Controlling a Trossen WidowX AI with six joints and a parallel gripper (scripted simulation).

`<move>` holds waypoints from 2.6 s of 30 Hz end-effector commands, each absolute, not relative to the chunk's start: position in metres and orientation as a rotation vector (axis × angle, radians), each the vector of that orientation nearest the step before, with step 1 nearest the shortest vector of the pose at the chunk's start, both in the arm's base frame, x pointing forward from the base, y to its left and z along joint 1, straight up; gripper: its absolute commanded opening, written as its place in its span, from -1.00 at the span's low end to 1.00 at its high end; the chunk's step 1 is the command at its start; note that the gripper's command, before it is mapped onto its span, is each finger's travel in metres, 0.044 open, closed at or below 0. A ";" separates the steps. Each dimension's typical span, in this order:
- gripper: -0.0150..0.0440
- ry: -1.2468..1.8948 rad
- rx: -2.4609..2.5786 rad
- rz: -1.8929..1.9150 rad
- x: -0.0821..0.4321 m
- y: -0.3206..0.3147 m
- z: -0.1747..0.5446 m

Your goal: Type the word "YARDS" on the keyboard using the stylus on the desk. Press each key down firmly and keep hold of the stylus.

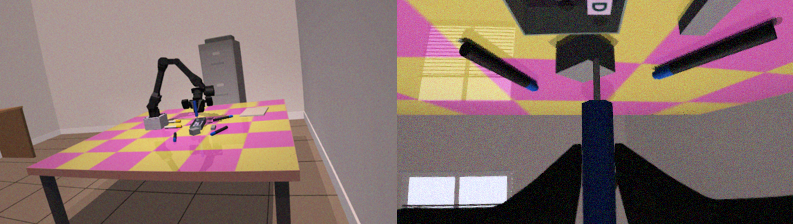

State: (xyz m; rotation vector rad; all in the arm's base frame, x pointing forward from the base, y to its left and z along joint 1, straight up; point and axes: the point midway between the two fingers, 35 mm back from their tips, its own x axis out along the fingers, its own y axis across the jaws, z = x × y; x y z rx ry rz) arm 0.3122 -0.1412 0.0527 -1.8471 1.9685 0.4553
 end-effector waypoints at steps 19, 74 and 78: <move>-0.22 1.971 -1.853 0.464 0.316 -0.141 0.029; -0.22 1.971 -1.853 0.465 0.316 -0.141 0.021; -0.22 1.970 -1.853 0.464 0.316 -0.141 0.041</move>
